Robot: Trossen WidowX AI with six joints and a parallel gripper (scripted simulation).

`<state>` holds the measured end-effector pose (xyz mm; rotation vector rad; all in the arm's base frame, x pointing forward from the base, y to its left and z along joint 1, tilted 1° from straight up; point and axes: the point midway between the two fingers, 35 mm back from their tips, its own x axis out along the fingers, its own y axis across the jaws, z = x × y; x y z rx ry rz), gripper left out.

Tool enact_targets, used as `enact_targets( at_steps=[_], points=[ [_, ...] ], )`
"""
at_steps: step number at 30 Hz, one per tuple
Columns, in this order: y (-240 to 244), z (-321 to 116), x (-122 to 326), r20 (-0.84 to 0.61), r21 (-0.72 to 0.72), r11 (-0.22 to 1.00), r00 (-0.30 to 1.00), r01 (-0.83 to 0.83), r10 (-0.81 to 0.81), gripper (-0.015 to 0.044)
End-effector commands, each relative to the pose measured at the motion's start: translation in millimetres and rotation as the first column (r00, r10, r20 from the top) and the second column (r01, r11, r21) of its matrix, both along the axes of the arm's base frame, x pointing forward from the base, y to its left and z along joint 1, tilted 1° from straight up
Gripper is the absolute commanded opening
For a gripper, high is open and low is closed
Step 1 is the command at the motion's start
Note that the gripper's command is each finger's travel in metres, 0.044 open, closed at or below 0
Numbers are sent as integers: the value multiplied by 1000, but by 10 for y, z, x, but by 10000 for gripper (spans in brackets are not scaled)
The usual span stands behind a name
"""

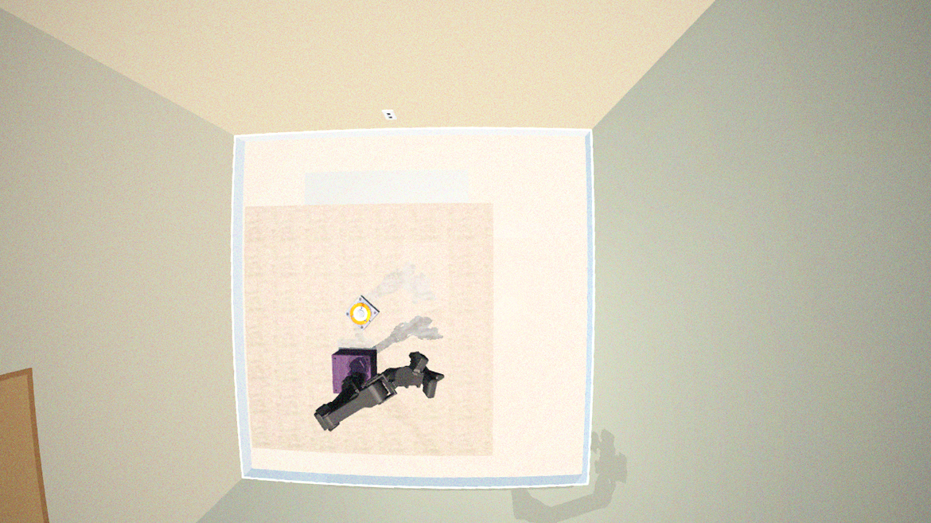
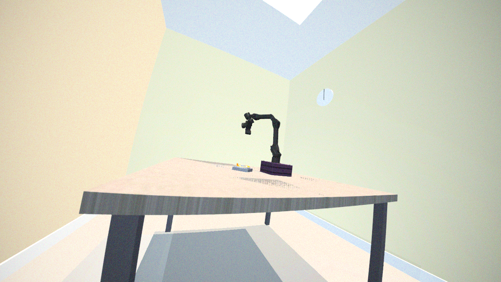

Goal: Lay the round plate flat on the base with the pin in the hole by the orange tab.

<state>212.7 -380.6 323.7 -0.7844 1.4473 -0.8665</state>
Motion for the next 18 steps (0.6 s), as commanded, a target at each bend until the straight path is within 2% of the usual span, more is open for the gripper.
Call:
enact_targets(
  at_steps=[1,6,10,14,18],
  points=[
    [312,-412,560,81,112,987,991,-114,105,0],
    [721,-782,1026,158,221,953,972,-208,175,0],
    [1274,-1186,1437,226,349,891,949,-290,220,0],
    [1689,-1449,1639,258,436,838,938,-328,233,0],
    [2370,-1835,1823,279,567,744,932,-355,232,0]
  ],
)
